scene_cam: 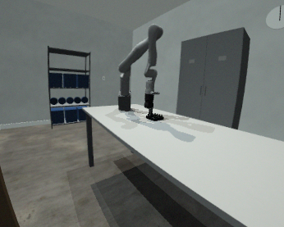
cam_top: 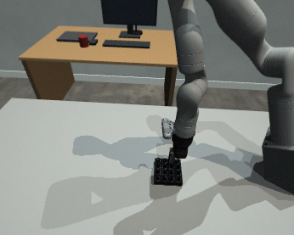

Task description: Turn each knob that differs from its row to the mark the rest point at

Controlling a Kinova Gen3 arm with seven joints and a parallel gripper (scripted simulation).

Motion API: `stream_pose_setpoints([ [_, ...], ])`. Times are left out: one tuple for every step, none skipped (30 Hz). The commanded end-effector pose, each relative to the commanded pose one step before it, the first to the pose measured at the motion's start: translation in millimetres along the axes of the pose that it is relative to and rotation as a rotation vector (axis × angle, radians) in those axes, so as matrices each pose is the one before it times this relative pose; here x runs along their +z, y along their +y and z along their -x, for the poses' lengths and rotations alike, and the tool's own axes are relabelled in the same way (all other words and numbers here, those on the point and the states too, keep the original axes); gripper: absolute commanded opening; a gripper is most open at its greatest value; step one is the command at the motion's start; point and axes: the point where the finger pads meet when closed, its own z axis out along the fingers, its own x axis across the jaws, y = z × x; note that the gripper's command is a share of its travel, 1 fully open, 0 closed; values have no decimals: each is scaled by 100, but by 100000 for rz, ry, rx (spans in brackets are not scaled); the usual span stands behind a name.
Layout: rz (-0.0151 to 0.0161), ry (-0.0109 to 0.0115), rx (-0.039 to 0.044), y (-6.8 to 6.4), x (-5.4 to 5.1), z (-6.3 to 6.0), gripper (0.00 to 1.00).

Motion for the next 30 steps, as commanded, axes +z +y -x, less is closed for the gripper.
stream_pose_setpoints([
  [-85,-21,-1297,-35,-38,22,30],
  [0,0,-1217,0,0,0,30],
  [0,0,-1283,0,0,0,30],
  [-1,0,-1351,0,0,0,30],
  [1,0,-1414,1,0,0,30],
  [-1,0,-1483,0,0,0,30],
  [1,0,-1546,0,0,0,30],
  [0,0,-1611,0,0,0,30],
  [0,0,-1674,0,0,0,30],
  [0,0,-1737,0,0,0,30],
  [0,0,-1799,0,0,0,30],
  [0,0,-1860,0,0,0,30],
  [1,0,-1918,0,0,0,30],
  [-1,0,-1978,0,0,0,30],
  [1,0,-2031,1,0,0,30],
  [0,0,0,0,0,0,30],
  [0,0,0,0,0,0,30],
  [-1,0,-2090,-1,0,0,30],
  [0,0,-2141,0,0,0,30],
  [1,0,-2192,0,0,0,30],
  [-1,0,-2244,0,0,0,30],
  [1,0,-2290,0,0,0,30],
  [0,0,-2336,0,0,0,30],
  [-1,0,-2381,0,0,0,30],
  [0,0,-2420,0,0,0,30],
  [1,0,-2458,1,0,0,30],
  [-1,0,-2498,-1,0,0,30],
  [0,0,-2531,0,0,0,30],
  [1,0,-2561,0,0,0,30],
  [1,0,-2589,0,0,0,30],
])
